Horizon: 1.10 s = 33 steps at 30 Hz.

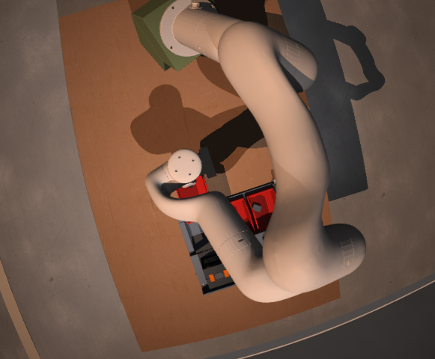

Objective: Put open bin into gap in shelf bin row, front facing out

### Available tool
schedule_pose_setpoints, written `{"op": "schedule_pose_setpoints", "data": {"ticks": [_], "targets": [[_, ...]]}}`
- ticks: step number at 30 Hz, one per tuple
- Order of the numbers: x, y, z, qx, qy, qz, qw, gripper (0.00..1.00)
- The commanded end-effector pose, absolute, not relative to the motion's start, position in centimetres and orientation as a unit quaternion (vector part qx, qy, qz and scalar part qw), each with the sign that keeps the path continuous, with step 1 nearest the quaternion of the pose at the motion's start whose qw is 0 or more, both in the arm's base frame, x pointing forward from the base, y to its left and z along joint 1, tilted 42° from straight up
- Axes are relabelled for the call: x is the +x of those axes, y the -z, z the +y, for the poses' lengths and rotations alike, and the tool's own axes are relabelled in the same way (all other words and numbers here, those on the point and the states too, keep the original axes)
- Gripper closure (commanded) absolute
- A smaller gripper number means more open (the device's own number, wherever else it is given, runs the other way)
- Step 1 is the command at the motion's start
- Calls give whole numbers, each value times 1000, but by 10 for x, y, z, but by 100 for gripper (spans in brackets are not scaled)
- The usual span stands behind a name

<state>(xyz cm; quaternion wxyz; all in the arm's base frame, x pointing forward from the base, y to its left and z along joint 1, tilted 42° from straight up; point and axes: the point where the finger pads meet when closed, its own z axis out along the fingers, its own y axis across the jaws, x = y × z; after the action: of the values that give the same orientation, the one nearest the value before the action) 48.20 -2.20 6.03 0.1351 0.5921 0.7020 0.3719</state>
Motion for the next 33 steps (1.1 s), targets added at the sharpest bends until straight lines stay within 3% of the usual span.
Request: {"op": "schedule_pose_setpoints", "data": {"ticks": [1,33], "targets": [[482,-60,-22,592,-372,702,135,100],[482,-60,-22,597,-342,717,111,100]]}}
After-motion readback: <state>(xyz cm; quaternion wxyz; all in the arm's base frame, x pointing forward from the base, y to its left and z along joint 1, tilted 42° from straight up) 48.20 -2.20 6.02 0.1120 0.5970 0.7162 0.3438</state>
